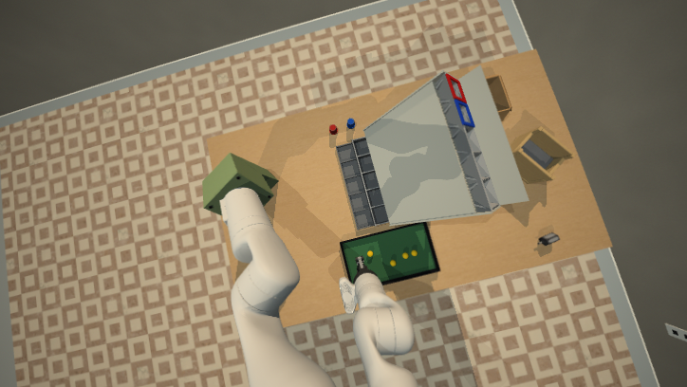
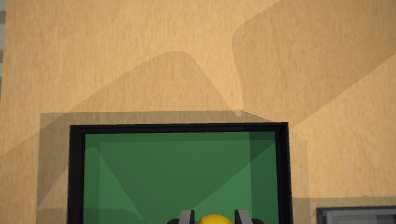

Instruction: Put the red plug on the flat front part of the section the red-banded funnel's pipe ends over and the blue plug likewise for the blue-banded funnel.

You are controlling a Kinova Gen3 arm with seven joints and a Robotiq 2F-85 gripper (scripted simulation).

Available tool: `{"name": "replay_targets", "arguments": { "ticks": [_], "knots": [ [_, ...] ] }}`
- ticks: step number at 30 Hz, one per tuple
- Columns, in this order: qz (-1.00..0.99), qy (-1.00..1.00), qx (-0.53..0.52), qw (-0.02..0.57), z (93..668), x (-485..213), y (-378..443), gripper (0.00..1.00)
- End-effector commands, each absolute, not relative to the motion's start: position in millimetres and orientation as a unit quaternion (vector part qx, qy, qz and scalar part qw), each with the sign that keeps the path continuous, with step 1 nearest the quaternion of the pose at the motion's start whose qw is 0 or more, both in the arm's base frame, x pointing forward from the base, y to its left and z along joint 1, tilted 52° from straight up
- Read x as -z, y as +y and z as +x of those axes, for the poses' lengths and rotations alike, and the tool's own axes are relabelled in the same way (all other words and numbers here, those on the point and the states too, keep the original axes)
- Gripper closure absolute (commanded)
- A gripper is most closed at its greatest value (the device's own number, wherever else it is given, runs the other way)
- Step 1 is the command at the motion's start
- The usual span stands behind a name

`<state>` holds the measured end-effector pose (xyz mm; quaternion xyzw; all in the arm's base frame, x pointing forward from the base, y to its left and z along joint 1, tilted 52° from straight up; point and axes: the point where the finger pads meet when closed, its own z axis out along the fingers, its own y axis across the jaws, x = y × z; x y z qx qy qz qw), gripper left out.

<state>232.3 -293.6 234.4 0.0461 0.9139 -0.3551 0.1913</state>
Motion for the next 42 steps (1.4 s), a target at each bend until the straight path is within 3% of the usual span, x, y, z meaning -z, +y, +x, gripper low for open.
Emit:
{"name": "replay_targets", "arguments": {
  "ticks": [1, 6, 16, 17, 26, 33, 34, 42],
  "knots": [
    [0.041, 0.898, 0.379, 0.221, 285, -278, -272, 1.0],
    [0.041, 0.898, 0.379, 0.221, 323, -309, -256, 1.0],
    [0.041, 0.898, 0.379, 0.221, 324, -310, -255, 1.0],
    [0.038, 0.895, 0.38, 0.231, 341, -288, -190, 1.0],
    [0.038, 0.895, 0.38, 0.231, 362, -263, -116, 1.0],
    [0.038, 0.895, 0.38, 0.231, 362, -263, -116, 1.0],
    [0.028, 0.903, 0.362, 0.228, 377, -244, -56, 1.0],
    [0.028, 0.903, 0.362, 0.228, 397, -222, 11, 1.0]
  ]
}}
